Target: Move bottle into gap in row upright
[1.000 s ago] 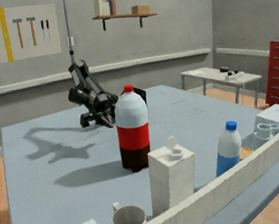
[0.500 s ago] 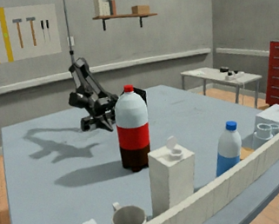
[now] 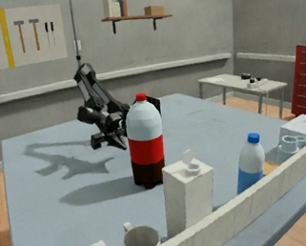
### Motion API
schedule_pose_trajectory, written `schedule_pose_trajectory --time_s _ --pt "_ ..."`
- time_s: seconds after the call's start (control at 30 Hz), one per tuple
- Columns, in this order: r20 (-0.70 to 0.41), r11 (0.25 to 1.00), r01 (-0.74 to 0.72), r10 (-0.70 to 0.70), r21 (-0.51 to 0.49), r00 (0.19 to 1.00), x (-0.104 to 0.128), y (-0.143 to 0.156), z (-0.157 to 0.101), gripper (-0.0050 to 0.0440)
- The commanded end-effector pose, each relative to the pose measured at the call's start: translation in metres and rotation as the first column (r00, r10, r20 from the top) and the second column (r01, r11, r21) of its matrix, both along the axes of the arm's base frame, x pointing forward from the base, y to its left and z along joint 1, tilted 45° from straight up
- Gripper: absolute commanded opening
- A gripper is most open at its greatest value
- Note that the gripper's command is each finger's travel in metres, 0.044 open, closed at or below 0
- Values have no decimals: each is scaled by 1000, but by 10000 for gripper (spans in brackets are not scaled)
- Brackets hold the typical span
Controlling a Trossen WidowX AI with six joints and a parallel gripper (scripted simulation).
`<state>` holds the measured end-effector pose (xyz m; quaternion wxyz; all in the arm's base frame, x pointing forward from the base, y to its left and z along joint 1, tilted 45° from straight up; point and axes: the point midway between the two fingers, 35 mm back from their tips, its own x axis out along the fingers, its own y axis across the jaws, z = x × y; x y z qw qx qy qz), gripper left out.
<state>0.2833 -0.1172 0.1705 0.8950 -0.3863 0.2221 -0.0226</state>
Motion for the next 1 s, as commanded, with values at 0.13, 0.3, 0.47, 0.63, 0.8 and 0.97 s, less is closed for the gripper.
schedule_pose_trajectory --time_s 0.13,0.3,0.47,0.63,0.8,0.97 --pt "1 1000 -4 4 0 1000 7 -6 -7 -50" --pt "1 1000 -4 4 0 1000 12 -10 -13 -50" --pt "1 1000 -4 4 0 1000 16 -13 -17 -50" --pt "2 1000 -4 4 0 1000 19 -17 -22 -50" --pt "2 1000 -4 4 0 1000 23 -21 -28 -50" --pt "1 1000 -4 4 0 1000 27 -25 -34 -50"
